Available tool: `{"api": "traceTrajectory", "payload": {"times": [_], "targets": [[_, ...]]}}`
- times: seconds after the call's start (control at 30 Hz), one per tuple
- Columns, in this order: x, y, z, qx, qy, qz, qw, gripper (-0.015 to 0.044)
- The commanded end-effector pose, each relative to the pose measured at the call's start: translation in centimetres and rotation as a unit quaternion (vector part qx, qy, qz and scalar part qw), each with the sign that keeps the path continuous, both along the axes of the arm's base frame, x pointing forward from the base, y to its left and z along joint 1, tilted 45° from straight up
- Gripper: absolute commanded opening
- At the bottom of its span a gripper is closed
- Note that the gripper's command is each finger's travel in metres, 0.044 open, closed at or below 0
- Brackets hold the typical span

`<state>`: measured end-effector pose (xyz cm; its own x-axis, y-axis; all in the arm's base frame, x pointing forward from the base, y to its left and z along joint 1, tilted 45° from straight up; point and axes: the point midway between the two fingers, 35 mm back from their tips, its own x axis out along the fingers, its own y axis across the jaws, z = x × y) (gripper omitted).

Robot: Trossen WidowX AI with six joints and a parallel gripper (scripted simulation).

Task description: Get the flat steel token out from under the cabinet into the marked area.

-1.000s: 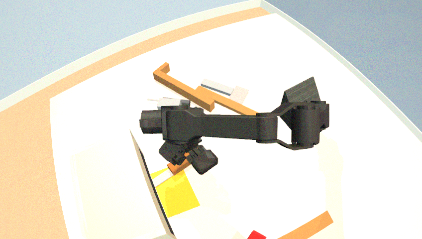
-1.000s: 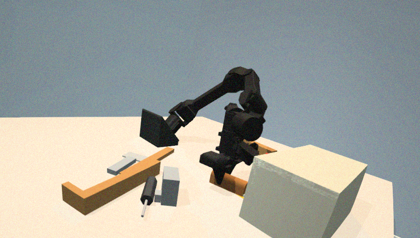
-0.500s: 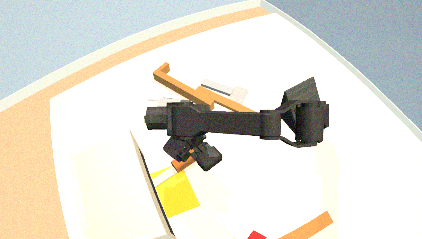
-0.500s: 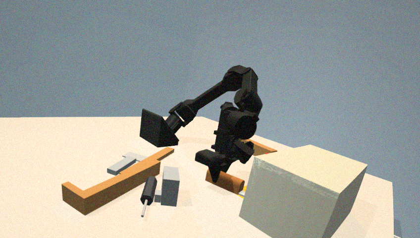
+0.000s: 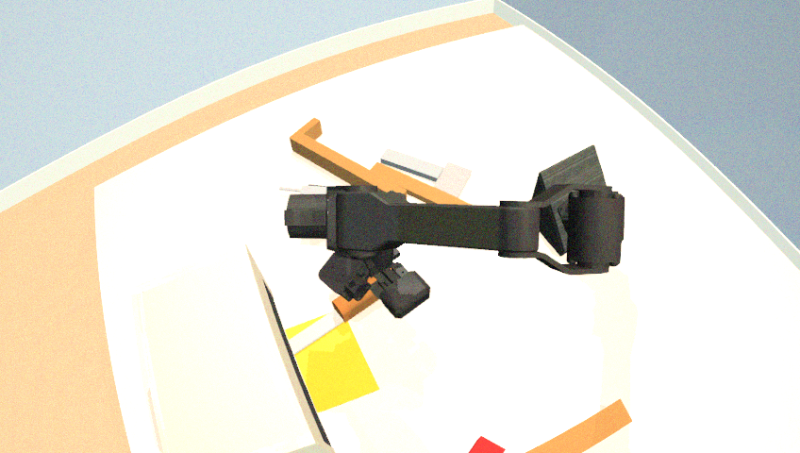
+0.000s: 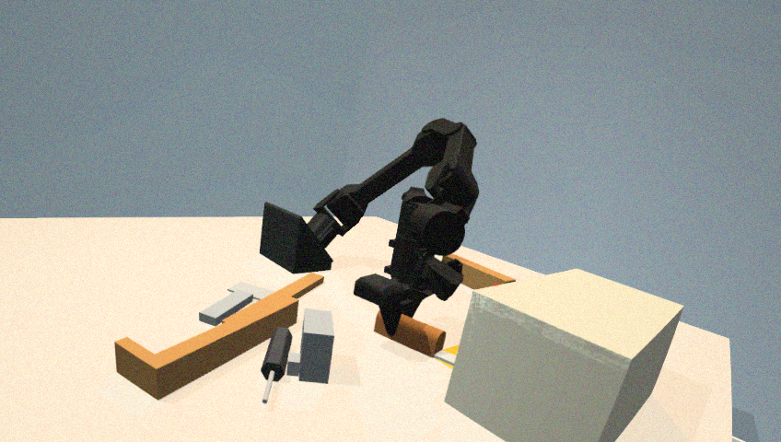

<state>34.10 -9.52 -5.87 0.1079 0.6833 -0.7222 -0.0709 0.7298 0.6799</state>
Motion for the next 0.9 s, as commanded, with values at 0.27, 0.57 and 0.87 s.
{"api": "traceTrajectory", "payload": {"times": [0.27, 0.57, 0.87], "targets": [[-1.4, 0.0, -0.3, 0.001, 0.001, 0.0, 1.0, 0.0], [-2.4, 0.0, -0.4, 0.001, 0.001, 0.0, 1.0, 0.0], [-3.5, 0.0, -0.6, 0.001, 0.001, 0.0, 1.0, 0.0]]}}
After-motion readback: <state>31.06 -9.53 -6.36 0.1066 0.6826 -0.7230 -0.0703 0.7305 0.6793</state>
